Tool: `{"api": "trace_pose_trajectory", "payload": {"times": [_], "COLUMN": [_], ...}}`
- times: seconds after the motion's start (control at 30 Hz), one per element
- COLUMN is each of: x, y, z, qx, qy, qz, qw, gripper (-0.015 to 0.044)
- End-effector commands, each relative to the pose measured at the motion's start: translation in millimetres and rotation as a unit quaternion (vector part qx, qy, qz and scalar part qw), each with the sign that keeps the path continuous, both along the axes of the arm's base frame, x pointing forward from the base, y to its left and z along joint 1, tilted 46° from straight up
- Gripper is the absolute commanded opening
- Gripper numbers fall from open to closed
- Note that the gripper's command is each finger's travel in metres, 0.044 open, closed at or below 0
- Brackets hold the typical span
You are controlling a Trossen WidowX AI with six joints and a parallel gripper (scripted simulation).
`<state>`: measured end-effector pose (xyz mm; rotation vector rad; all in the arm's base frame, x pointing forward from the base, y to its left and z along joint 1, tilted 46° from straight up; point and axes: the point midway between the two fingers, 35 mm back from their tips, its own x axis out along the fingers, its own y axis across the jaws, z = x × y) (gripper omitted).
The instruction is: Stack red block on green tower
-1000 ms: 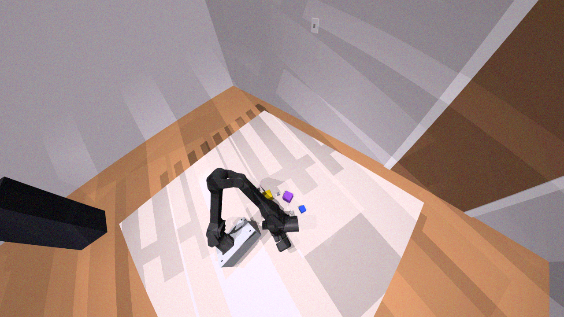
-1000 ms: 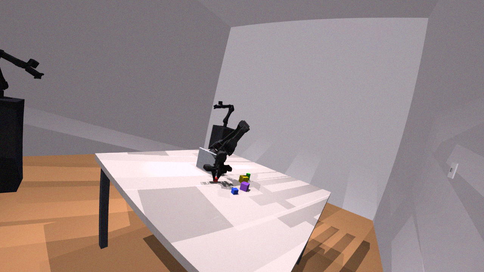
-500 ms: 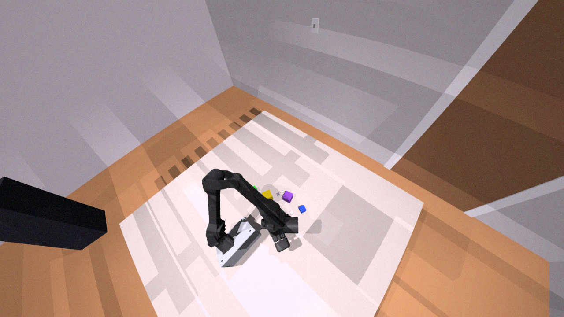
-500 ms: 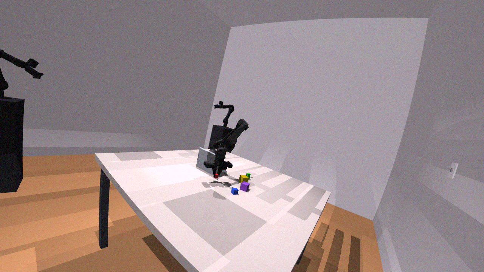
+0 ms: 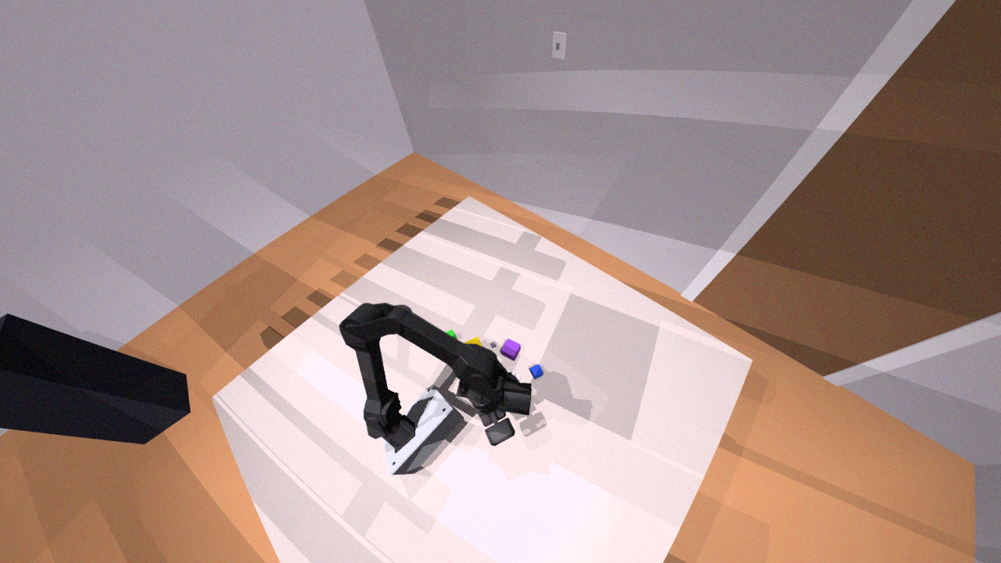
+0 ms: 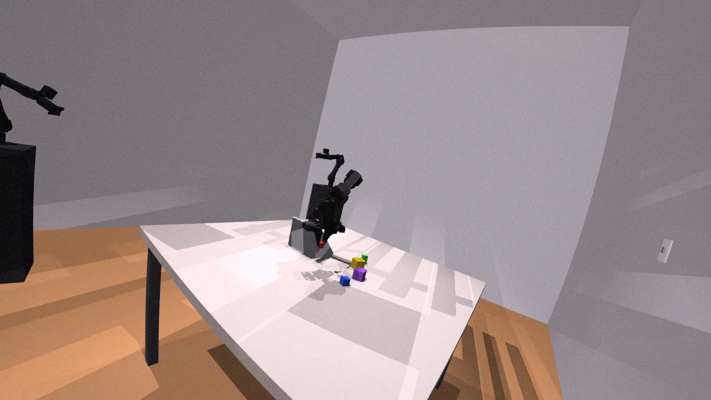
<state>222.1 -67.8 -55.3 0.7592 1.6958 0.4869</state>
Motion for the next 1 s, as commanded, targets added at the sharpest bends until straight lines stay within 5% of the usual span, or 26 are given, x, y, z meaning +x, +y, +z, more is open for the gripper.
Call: {"api": "trace_pose_trajectory", "payload": {"times": [0.0, 0.4, 0.97], "x": [4, 6, 56], "y": [-15, -15, 50], "z": [15, 19, 88], "qx": [-0.006, -0.009, -0.037], "qy": [-0.006, -0.011, -0.038], "qz": [0.003, 0.007, 0.022], "qw": [1.000, 1.000, 0.998], "gripper": [0.0000, 0.0000, 0.0000]}}
